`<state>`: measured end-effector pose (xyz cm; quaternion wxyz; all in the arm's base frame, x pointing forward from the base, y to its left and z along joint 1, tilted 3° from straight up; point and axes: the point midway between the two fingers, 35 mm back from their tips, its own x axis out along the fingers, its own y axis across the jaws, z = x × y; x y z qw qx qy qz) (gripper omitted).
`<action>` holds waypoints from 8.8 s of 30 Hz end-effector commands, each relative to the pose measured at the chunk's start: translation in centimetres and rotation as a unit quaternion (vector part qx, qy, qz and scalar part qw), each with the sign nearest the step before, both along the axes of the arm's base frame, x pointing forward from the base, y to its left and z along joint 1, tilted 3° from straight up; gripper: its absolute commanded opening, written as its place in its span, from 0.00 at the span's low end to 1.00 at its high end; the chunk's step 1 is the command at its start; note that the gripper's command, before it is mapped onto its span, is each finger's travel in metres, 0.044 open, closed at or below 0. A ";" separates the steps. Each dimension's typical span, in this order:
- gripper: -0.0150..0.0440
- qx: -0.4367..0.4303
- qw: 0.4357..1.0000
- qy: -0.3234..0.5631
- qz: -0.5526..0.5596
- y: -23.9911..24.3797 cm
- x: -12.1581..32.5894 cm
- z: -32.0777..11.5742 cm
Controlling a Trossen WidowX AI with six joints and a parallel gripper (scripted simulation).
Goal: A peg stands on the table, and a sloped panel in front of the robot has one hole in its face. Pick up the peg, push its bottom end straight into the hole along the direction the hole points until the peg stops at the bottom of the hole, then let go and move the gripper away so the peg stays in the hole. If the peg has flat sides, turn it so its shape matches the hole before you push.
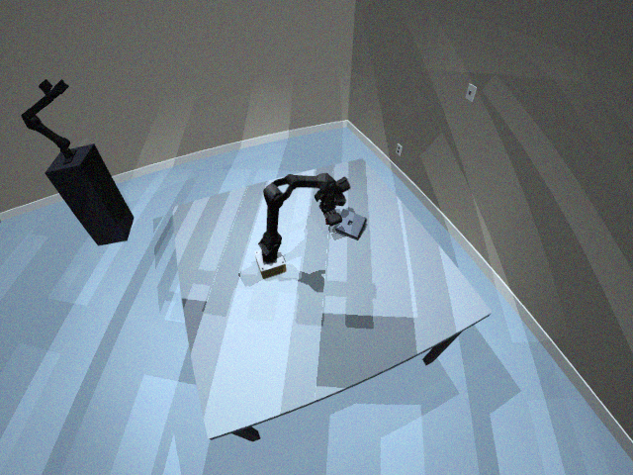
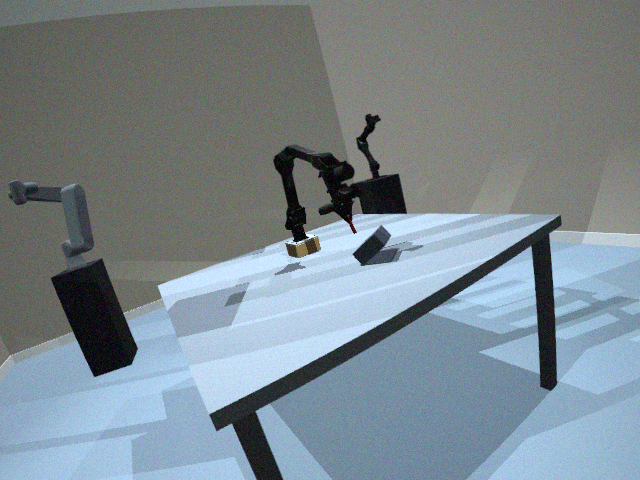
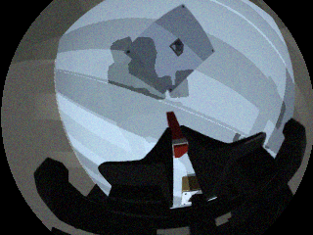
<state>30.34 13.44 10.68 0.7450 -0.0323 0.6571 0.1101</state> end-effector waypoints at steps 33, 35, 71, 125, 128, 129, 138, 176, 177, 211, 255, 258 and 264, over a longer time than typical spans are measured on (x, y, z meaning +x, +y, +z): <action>0.25 0.036 0.989 -0.074 0.122 -1.9 2.6 2.0; 0.25 0.037 0.988 -0.078 0.129 -2.0 2.7 2.1; 0.25 0.039 0.953 -0.165 0.250 -4.5 4.9 4.1; 0.25 0.025 0.930 -0.213 0.297 -3.1 8.5 0.3; 0.25 0.025 0.930 -0.213 0.297 -3.1 8.6 0.2; 0.25 0.025 0.930 -0.215 0.297 -3.0 8.6 0.3; 0.25 0.026 0.928 -0.219 0.299 -3.0 8.6 0.7; 0.25 0.026 0.928 -0.219 0.299 -2.8 8.8 -0.3; 0.25 0.026 0.928 -0.219 0.299 -2.8 8.9 -0.3; 0.25 0.026 0.928 -0.219 0.299 -2.3 9.5 -1.3; 0.25 0.028 0.927 -0.221 0.301 -1.9 9.8 -2.1; 0.39 0.028 0.927 -0.221 0.301 -1.9 9.8 -2.1; 0.65 0.028 0.927 -0.221 0.301 -1.9 9.8 -2.1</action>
